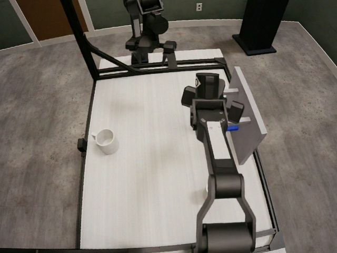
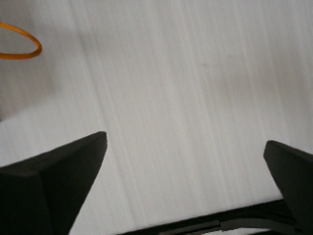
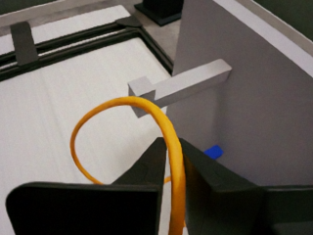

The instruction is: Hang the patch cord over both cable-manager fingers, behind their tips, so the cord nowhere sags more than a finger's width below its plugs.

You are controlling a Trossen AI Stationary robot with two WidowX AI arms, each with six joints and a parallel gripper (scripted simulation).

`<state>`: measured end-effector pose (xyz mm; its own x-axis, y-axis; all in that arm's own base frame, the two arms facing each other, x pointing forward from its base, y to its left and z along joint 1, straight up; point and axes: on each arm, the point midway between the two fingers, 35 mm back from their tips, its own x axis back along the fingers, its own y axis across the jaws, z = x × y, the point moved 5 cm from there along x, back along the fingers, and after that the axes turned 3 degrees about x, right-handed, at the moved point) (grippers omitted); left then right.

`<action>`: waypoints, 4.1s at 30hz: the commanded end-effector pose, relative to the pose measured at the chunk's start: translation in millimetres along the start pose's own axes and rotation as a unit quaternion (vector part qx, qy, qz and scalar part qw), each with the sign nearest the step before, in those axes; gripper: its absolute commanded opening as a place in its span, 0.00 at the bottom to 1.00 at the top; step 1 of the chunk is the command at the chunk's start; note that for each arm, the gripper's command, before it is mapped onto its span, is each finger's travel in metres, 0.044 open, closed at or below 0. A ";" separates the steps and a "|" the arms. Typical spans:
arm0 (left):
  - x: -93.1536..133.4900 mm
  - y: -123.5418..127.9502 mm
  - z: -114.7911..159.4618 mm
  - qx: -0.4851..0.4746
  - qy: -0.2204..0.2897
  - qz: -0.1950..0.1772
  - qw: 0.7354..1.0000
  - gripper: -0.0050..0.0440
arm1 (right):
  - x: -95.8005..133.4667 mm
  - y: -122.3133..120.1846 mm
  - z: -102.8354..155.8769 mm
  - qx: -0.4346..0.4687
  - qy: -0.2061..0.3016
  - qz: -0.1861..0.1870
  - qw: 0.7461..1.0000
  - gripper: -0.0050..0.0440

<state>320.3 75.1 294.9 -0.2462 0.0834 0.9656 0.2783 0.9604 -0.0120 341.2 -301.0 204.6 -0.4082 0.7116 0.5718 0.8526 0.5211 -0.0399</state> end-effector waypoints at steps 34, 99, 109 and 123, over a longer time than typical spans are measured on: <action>7.5 -1.6 2.3 -0.001 -0.009 -0.005 1.000 1.00 | 15.1 -19.6 4.0 -0.001 -0.011 -0.002 1.000 0.15; 7.5 -1.6 2.3 -0.001 -0.009 -0.005 1.000 1.00 | 31.3 -39.1 12.9 0.000 -0.009 -0.002 1.000 0.15; 7.5 -1.6 2.3 -0.001 -0.009 -0.005 1.000 1.00 | 36.9 -45.1 15.9 0.000 -0.009 -0.002 1.000 0.15; 7.5 -1.6 2.3 -0.001 -0.009 -0.005 1.000 1.00 | 42.1 -50.7 19.0 0.000 -0.010 -0.001 1.000 0.15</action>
<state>320.2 75.2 294.9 -0.2460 0.0834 0.9657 0.2783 0.9604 -0.0121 279.0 -290.1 207.3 -0.4085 0.7123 0.5708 0.8523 0.5214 -0.0407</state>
